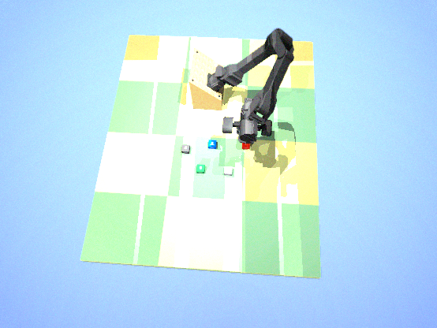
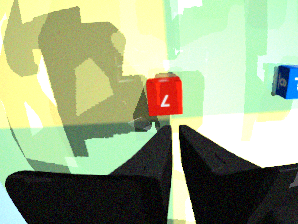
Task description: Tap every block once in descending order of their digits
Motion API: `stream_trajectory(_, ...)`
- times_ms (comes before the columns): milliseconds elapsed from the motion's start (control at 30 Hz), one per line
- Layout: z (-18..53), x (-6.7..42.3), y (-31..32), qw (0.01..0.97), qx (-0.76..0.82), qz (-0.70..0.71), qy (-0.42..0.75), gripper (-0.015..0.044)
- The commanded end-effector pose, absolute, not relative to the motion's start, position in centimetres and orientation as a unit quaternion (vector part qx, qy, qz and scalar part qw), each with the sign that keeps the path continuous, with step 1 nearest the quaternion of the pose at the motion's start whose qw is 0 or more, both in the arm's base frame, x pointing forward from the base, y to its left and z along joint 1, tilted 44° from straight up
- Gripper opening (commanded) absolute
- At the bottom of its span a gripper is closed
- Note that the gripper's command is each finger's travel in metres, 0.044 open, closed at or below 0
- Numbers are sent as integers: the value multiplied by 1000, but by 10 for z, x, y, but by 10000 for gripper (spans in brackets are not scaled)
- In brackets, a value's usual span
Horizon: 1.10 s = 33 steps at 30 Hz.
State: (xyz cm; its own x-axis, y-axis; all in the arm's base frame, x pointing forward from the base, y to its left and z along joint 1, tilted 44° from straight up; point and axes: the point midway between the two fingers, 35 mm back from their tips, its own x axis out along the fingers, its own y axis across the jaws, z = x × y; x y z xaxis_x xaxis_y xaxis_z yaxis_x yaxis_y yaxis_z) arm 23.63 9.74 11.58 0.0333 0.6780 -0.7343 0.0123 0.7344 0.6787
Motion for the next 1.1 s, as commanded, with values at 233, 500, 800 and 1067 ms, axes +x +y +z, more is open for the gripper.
stream_trajectory(233, 119, 244, 44, 674, 263, 249, 643, 20)
stream_trajectory(500, 43, 241, -35, 673, 265, 254, 643, 20)
stream_trajectory(800, -14, 244, 19, 672, 266, 255, 642, 20)
stream_trajectory(1067, -20, 245, 24, 672, 266, 255, 642, 20)
